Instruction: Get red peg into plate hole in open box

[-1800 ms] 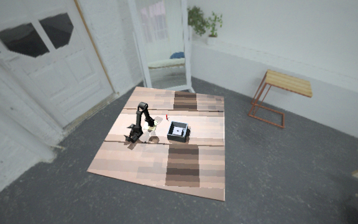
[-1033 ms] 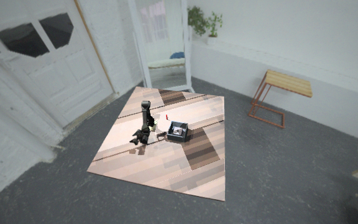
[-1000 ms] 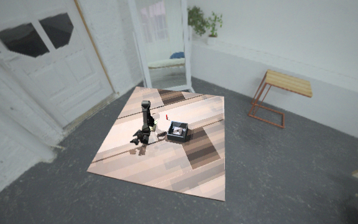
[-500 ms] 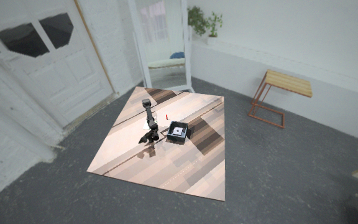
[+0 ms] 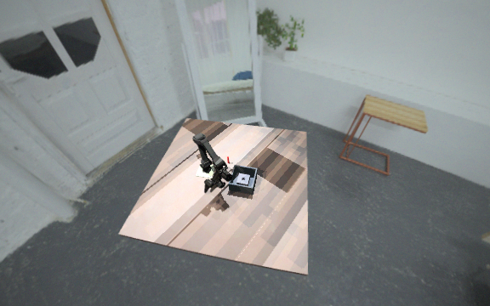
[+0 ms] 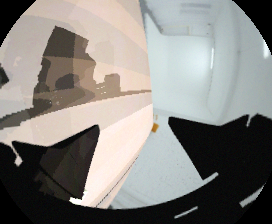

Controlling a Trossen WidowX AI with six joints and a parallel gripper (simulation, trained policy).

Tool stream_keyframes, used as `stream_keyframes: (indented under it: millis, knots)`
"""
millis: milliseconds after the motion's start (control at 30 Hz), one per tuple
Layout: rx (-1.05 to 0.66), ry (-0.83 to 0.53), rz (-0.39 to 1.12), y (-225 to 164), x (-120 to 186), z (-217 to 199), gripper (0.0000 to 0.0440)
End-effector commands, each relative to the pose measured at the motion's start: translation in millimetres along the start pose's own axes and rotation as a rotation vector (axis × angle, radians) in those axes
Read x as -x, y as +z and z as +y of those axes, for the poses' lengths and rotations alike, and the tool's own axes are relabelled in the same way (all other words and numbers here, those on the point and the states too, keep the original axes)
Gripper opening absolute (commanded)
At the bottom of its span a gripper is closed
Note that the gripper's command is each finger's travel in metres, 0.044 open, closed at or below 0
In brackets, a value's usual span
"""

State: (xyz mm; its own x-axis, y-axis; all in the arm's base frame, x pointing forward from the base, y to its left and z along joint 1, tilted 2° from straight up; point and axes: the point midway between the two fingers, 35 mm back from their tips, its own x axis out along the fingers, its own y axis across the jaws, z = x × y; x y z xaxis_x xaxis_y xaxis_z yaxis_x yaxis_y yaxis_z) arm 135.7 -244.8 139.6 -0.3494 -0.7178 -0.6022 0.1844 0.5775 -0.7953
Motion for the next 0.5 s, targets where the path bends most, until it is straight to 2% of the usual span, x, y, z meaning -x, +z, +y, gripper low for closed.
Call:
stream_keyframes:
  millis: [0, 467]
  knots:
    - [-0.078, 0.034, -0.084, 12.8, 23.1, 6.0, 0.0440]
    - [-0.328, 0.327, -0.341, 37.5, 132.2, 63.9, 0.0440]
